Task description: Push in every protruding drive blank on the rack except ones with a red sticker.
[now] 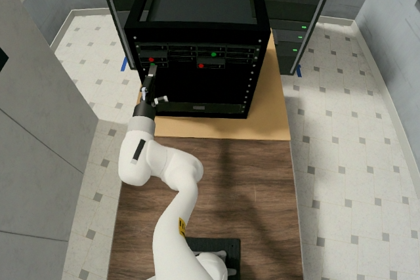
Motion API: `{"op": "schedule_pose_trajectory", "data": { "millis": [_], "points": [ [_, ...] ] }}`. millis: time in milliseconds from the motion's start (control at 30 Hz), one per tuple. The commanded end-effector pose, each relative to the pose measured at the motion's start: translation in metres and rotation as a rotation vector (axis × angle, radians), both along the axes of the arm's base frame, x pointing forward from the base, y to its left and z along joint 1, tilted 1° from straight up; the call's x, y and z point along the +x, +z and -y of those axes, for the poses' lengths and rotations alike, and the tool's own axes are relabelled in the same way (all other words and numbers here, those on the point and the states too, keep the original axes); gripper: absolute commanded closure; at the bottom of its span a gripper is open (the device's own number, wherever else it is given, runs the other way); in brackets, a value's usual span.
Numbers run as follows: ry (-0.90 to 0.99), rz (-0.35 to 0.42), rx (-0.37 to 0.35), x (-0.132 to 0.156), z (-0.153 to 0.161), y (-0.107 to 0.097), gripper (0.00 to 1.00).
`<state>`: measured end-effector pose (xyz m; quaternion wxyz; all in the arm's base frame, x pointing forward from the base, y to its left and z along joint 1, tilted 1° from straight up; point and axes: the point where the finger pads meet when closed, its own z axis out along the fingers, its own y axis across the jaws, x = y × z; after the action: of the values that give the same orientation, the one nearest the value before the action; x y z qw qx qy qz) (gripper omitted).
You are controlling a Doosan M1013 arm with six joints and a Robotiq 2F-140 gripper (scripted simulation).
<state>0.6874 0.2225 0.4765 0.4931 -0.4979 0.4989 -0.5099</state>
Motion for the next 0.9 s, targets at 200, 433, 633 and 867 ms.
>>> {"op": "schedule_pose_trajectory", "data": {
  "millis": [200,433,633,867],
  "points": [
    [0.000,0.001,0.000,0.0001,0.0000,0.0009,0.90],
    [0.000,0.001,0.000,0.0001,0.0000,0.0009,0.90],
    [0.000,0.001,0.000,0.0001,0.0000,0.0009,0.90],
    [0.000,0.001,0.000,0.0075,0.0001,0.0010,0.90]
  ]
}}
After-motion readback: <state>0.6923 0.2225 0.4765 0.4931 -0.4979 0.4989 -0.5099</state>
